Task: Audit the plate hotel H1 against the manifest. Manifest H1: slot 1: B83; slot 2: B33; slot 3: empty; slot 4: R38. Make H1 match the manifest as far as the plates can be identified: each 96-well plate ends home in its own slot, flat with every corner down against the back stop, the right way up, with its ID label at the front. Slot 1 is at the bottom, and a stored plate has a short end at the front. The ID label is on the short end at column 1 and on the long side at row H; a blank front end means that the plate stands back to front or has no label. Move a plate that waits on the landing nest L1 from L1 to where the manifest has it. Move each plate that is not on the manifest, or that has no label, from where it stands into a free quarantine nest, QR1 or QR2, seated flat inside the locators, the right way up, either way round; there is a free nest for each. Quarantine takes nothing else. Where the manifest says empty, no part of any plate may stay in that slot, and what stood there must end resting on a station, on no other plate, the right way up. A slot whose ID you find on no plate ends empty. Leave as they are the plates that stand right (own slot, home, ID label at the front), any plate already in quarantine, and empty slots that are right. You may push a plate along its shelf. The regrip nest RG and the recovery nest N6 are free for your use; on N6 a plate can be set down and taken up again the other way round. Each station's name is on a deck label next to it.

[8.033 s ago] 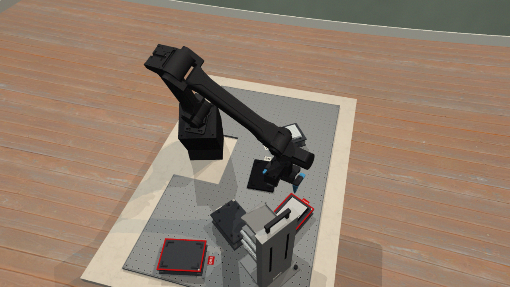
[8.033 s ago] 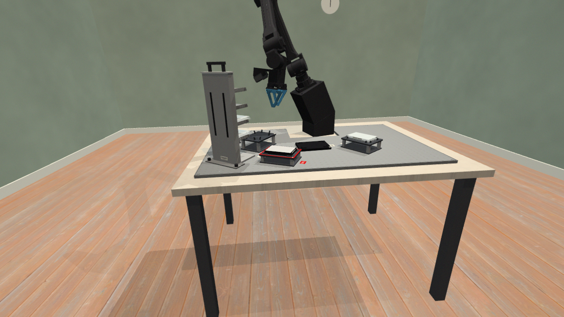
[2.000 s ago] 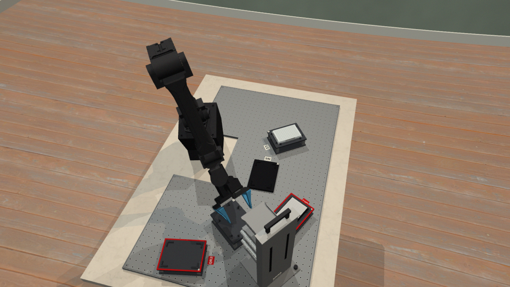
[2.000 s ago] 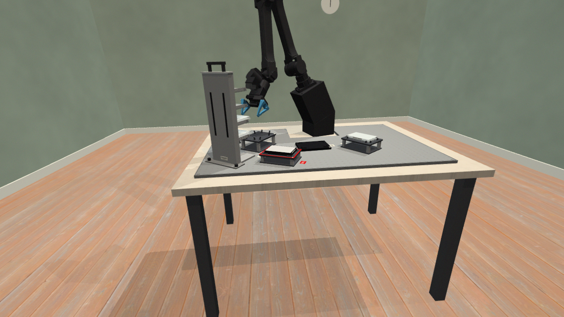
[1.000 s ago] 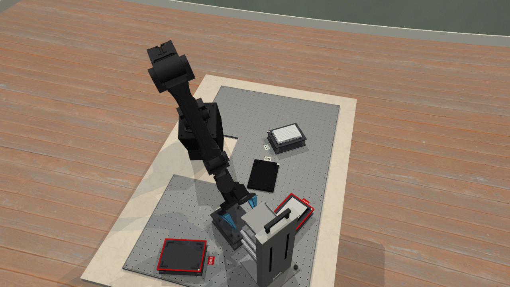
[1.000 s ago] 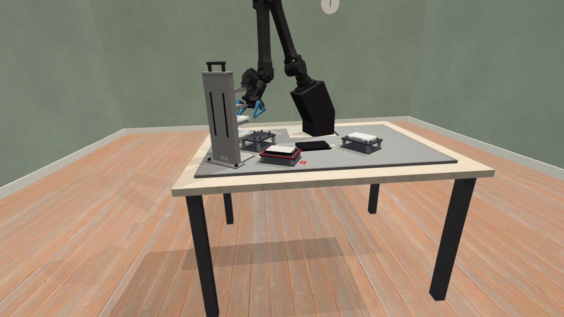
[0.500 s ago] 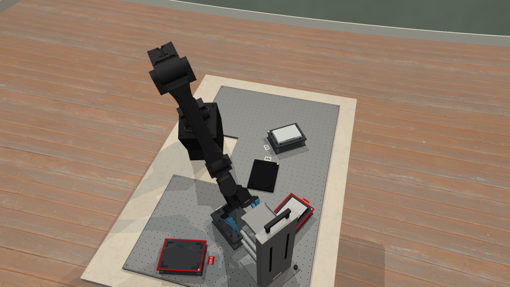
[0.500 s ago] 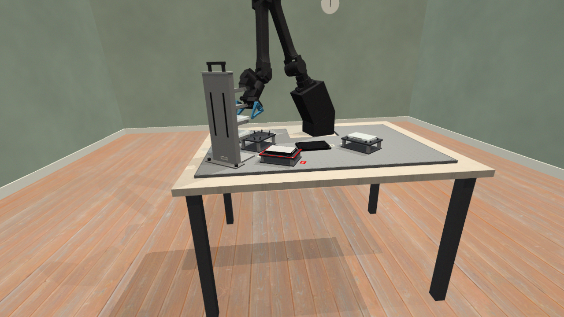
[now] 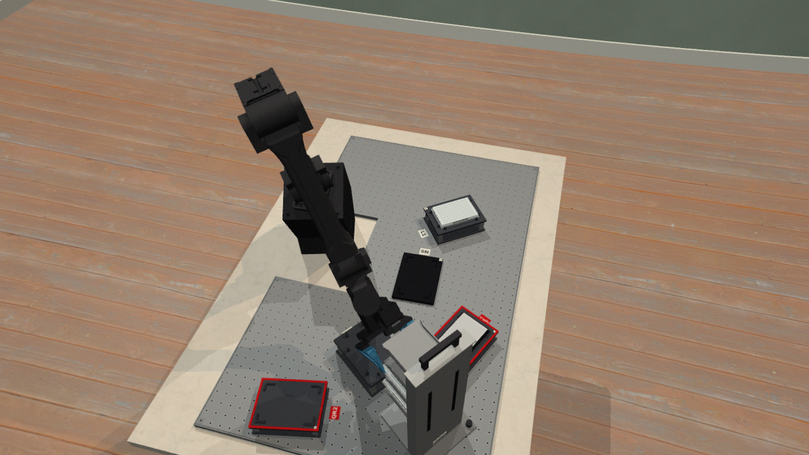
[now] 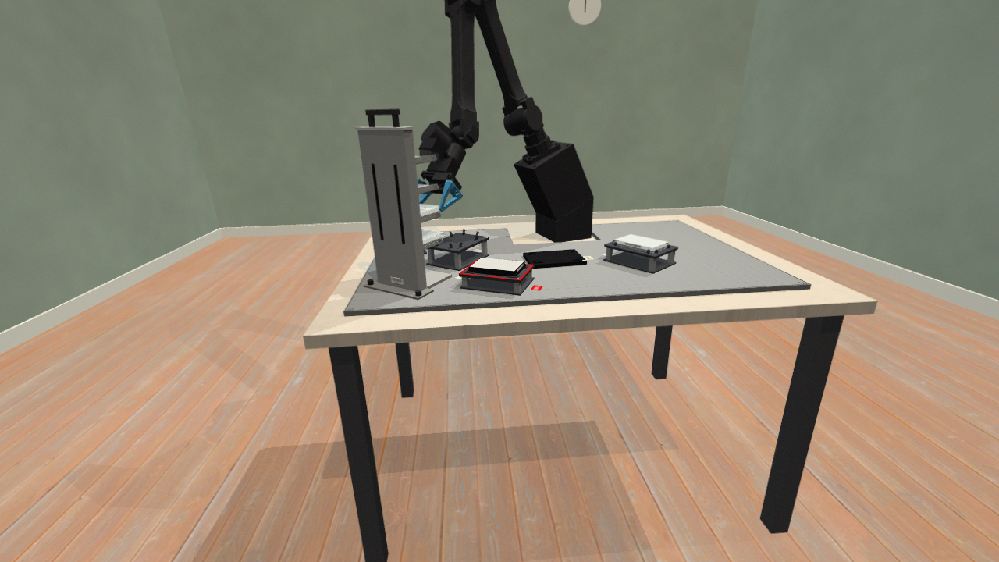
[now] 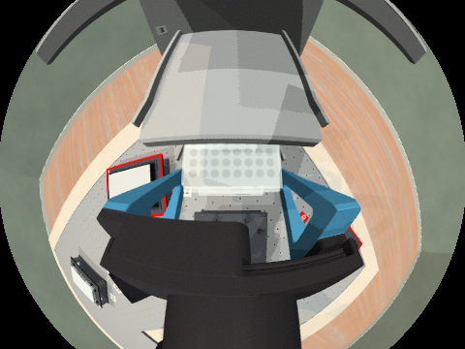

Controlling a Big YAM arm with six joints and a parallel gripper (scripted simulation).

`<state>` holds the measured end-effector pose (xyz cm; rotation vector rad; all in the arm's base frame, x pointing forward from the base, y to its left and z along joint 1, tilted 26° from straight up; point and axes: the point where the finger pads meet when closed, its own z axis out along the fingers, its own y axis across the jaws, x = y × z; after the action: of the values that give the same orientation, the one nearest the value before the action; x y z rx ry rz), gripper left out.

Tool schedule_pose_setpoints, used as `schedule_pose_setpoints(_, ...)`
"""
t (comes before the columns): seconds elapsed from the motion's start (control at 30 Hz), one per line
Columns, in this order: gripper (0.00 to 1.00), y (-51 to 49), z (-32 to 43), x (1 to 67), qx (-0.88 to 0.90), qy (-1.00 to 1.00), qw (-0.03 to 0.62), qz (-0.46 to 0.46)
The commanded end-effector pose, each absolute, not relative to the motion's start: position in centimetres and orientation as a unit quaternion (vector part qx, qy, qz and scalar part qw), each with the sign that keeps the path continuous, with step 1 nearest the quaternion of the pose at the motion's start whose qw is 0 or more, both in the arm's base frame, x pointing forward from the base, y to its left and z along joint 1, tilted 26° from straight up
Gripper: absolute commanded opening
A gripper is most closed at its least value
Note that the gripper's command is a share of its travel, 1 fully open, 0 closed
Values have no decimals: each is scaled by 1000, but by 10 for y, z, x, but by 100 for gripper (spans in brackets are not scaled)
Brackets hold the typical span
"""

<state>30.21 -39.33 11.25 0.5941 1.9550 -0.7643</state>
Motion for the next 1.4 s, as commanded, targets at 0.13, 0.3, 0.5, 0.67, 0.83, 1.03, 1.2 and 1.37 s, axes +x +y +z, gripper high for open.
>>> schedule_pose_setpoints(0.13,86,-397,123,307,239,789,470,-315)
schedule_pose_setpoints(0.3,86,-397,123,307,239,789,470,-315)
schedule_pose_setpoints(0.5,86,-397,123,307,239,789,470,-315)
schedule_pose_setpoints(0.67,86,-397,123,307,239,789,470,-315)
schedule_pose_setpoints(0.83,86,-391,118,297,246,792,465,-310)
schedule_pose_setpoints(1.03,86,-391,113,293,244,790,466,-315)
schedule_pose_setpoints(1.2,86,-388,116,288,240,788,468,-320)
schedule_pose_setpoints(1.37,86,-384,115,283,240,787,469,-321)
